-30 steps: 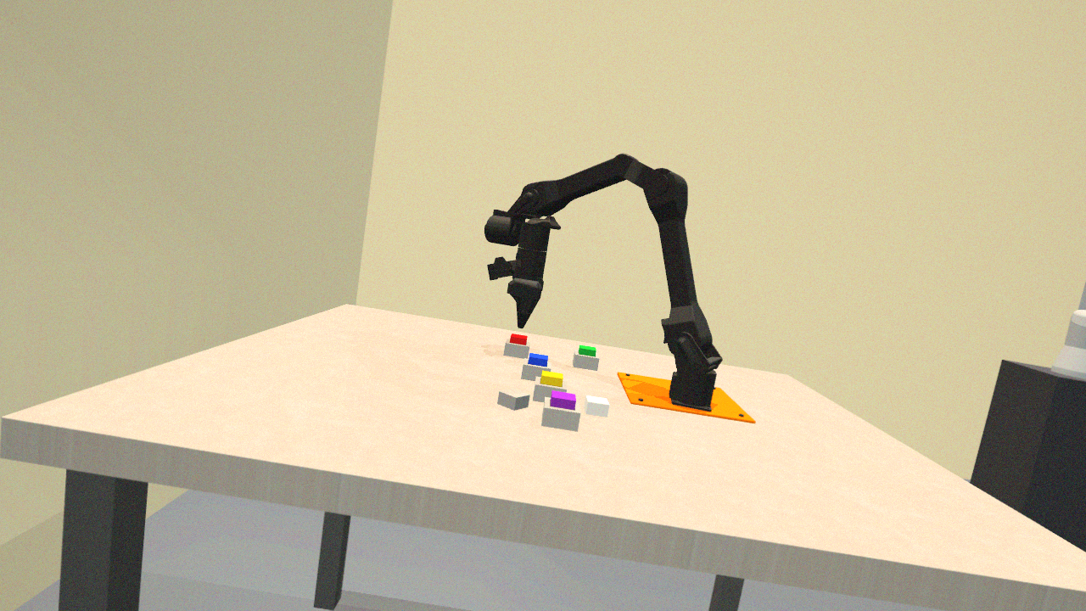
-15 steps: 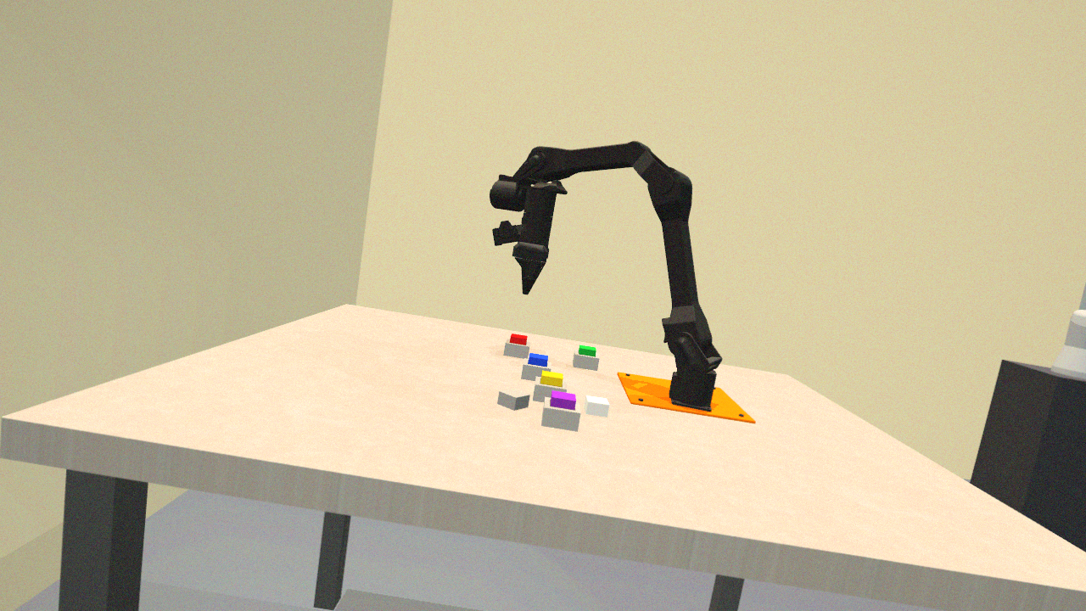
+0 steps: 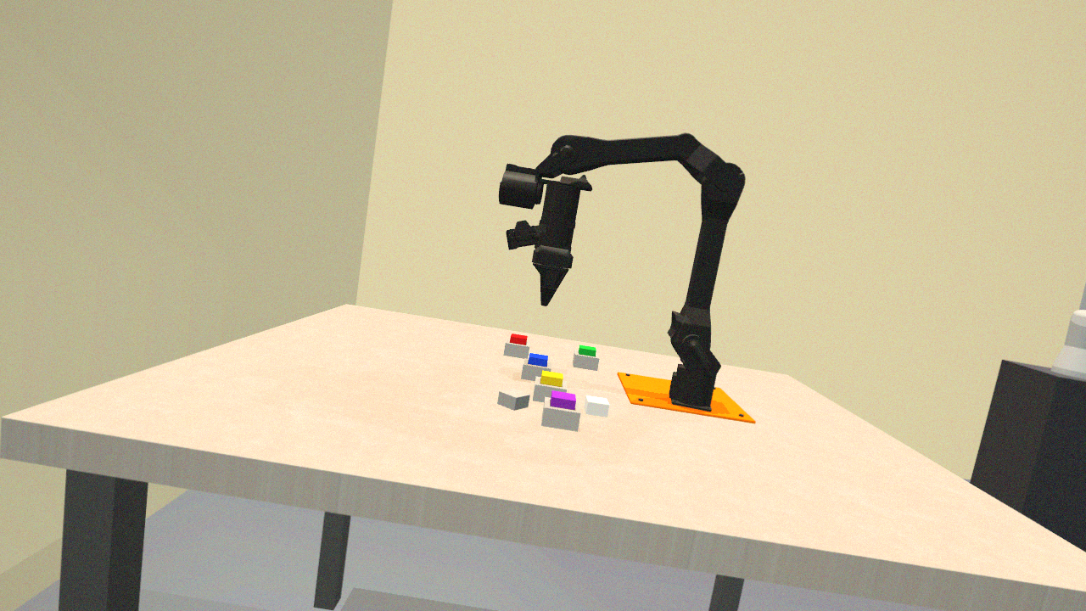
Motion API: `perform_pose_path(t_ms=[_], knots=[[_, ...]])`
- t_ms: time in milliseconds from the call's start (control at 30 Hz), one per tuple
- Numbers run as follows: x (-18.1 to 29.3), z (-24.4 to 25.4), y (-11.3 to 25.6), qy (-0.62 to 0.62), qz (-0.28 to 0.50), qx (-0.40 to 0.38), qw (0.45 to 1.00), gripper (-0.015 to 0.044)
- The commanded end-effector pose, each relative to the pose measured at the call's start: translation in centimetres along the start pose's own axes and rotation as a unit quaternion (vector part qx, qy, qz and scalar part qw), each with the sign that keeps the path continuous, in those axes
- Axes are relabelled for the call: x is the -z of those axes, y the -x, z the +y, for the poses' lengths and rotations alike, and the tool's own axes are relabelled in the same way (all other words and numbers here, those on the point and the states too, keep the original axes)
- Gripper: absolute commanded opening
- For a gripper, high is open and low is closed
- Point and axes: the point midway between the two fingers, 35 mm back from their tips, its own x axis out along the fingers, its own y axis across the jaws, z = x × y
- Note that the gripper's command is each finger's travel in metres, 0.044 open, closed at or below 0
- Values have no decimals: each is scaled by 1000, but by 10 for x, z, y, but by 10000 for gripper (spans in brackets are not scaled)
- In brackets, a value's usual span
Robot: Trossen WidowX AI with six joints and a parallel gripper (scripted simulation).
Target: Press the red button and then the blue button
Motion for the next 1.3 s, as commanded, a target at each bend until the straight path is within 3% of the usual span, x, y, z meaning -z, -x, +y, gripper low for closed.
perform_pose_path(t_ms=[0, 133, 1267], knots=[[3, 2, -18, -6, 2, 1, 1000, 20], [5, 2, -59, -6, 2, 1, 1000, 20], [5, 2, -94, -6, 2, 1, 1000, 20]])
